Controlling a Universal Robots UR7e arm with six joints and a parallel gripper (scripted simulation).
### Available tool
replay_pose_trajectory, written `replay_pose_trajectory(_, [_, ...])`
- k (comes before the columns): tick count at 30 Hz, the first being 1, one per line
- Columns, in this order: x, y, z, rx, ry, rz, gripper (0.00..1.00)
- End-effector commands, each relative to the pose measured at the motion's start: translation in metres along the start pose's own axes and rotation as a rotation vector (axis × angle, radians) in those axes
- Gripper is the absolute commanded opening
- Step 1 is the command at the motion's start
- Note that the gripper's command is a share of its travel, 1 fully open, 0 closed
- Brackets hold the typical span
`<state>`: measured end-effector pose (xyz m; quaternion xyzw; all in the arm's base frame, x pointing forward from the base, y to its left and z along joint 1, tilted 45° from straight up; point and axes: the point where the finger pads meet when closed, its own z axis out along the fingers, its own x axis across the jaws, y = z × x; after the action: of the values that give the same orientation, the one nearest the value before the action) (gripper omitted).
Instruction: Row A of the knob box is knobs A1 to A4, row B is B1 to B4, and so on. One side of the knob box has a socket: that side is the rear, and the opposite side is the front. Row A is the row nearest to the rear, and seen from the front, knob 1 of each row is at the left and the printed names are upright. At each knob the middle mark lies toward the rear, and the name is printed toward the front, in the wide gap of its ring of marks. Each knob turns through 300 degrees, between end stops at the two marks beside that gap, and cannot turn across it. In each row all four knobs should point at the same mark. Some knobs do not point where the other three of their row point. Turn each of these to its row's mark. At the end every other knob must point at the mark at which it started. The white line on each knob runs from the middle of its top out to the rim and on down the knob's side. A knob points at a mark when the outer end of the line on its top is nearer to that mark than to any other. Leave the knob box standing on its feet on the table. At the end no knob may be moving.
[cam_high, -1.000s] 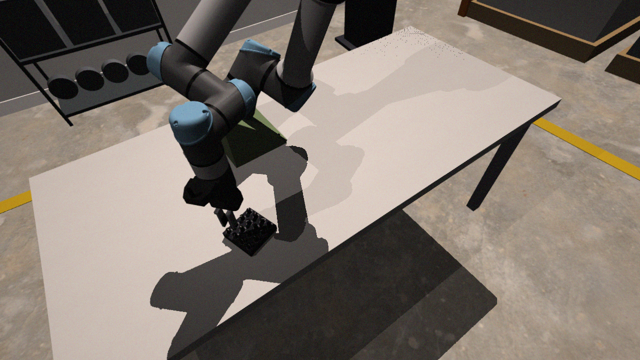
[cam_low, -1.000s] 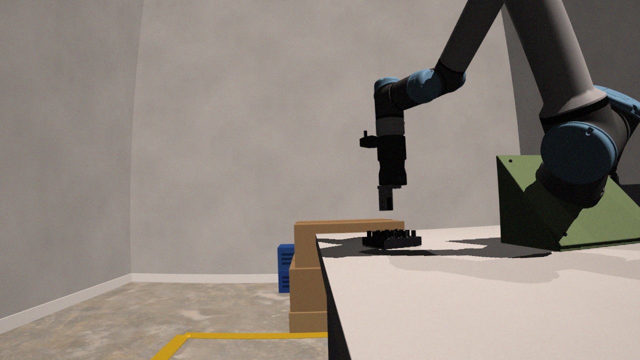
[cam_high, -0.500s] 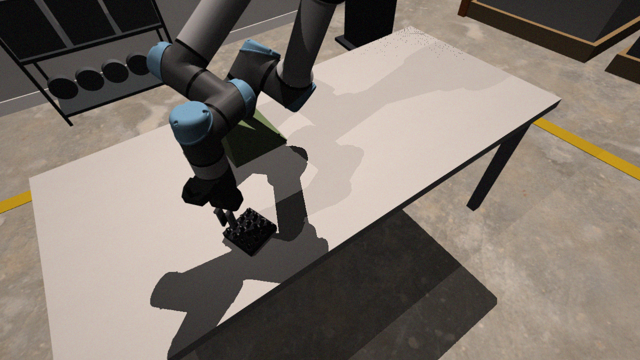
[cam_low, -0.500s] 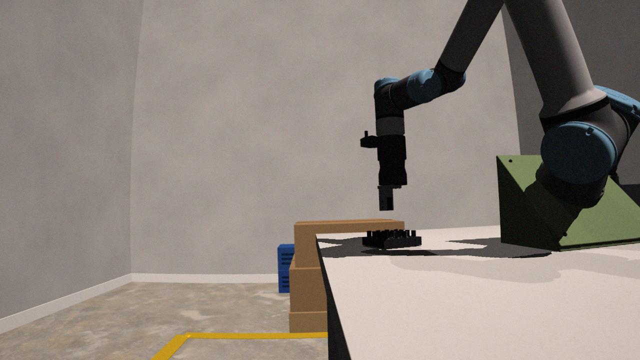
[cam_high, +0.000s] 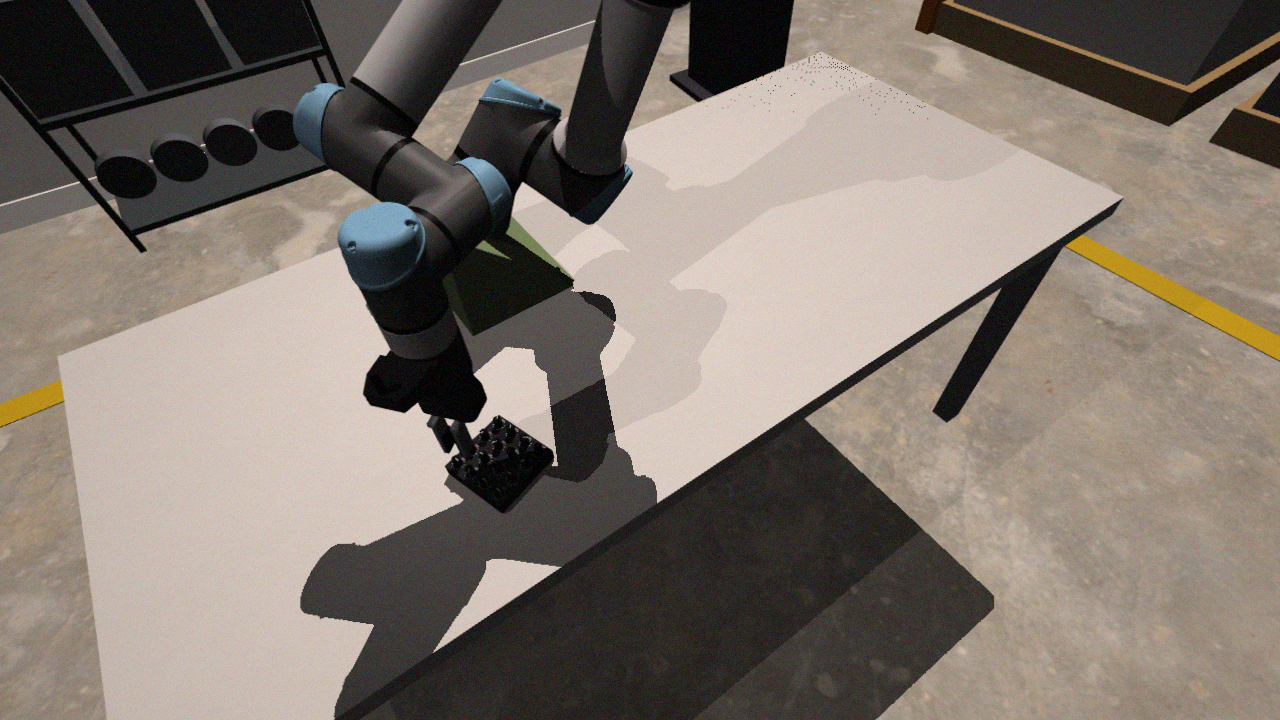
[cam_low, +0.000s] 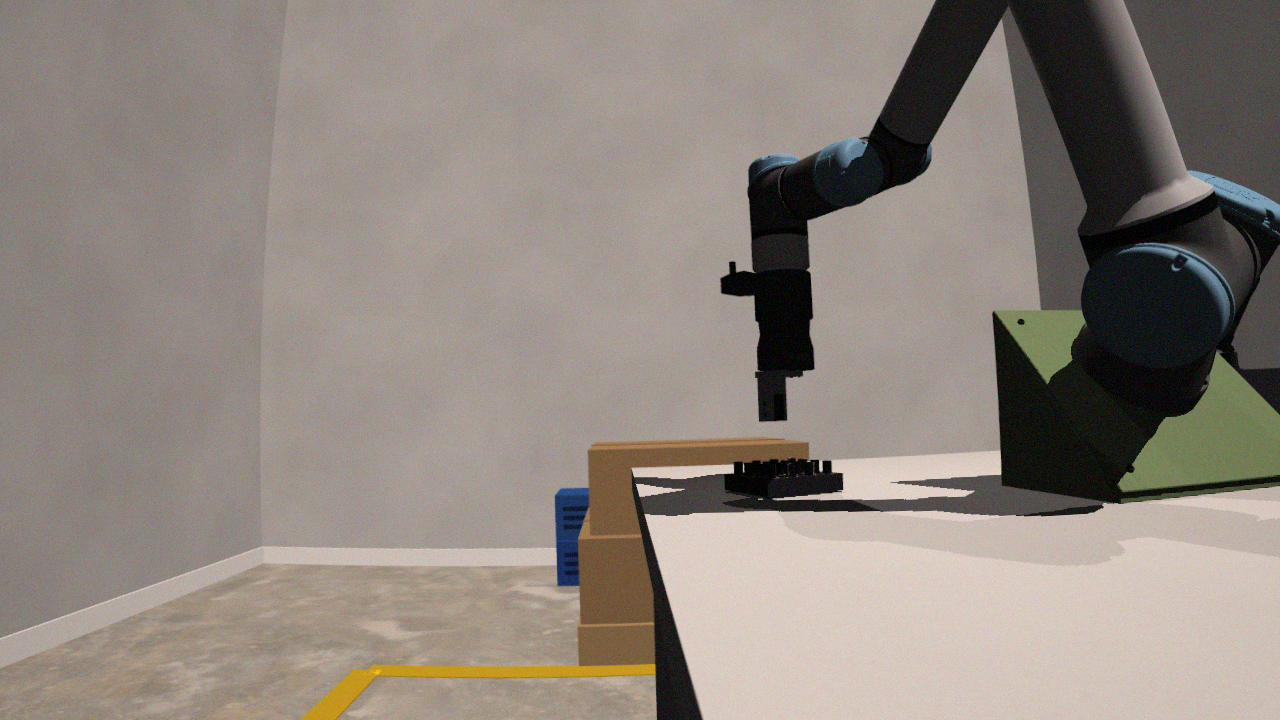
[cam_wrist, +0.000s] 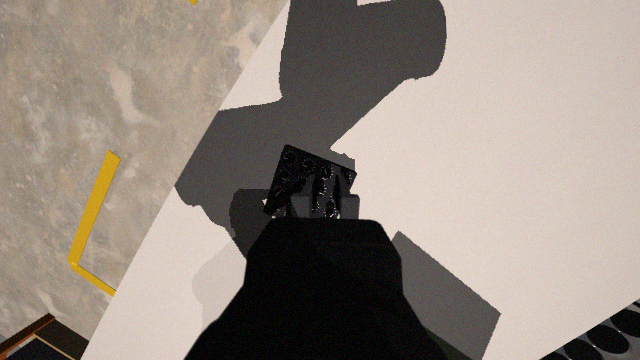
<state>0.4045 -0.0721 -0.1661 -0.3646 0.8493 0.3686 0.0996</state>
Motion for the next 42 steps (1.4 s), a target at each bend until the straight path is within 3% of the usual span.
replay_pose_trajectory(1, [0.001, 0.001, 0.0, 0.001, -0.001, 0.002, 0.46])
replay_pose_trajectory(24, [0.001, 0.001, 0.001, 0.0, -0.001, 0.006, 0.46])
replay_pose_trajectory(42, [0.0, 0.002, 0.016, -0.003, 0.0, 0.018, 0.46])
